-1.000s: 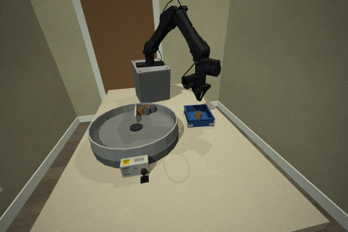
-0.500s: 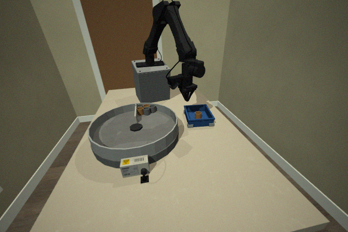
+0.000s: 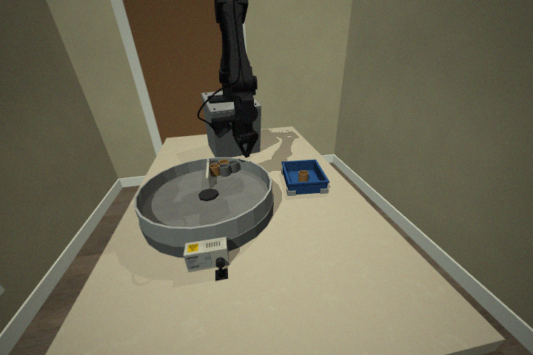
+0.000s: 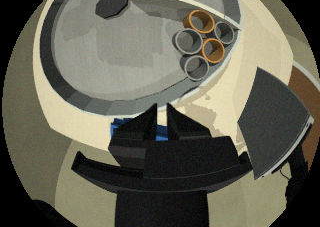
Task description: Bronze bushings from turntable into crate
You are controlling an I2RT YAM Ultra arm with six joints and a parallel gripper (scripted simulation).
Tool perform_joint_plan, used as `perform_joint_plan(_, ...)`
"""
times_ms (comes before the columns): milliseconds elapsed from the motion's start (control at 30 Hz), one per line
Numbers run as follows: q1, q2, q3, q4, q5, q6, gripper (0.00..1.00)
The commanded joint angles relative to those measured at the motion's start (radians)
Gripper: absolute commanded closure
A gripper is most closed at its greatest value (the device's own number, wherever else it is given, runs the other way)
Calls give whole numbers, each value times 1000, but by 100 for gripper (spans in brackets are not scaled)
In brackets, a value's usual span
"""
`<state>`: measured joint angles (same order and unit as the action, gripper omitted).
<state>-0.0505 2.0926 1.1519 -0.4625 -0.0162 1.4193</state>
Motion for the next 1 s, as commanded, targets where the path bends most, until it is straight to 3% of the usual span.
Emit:
perform_joint_plan(0,-81,-41,-43,45,-22,-103,87)
perform_joint_plan(200,-217,-29,-65,60,-51,-210,87)
perform_joint_plan(333,-285,-2,-20,49,-65,-265,87)
perform_joint_plan(433,-298,-32,-16,36,-68,-277,87)
perform_joint_plan(600,-341,5,-12,37,-77,-311,87)
perform_joint_plan(967,-348,-1,-8,36,-73,-325,87)
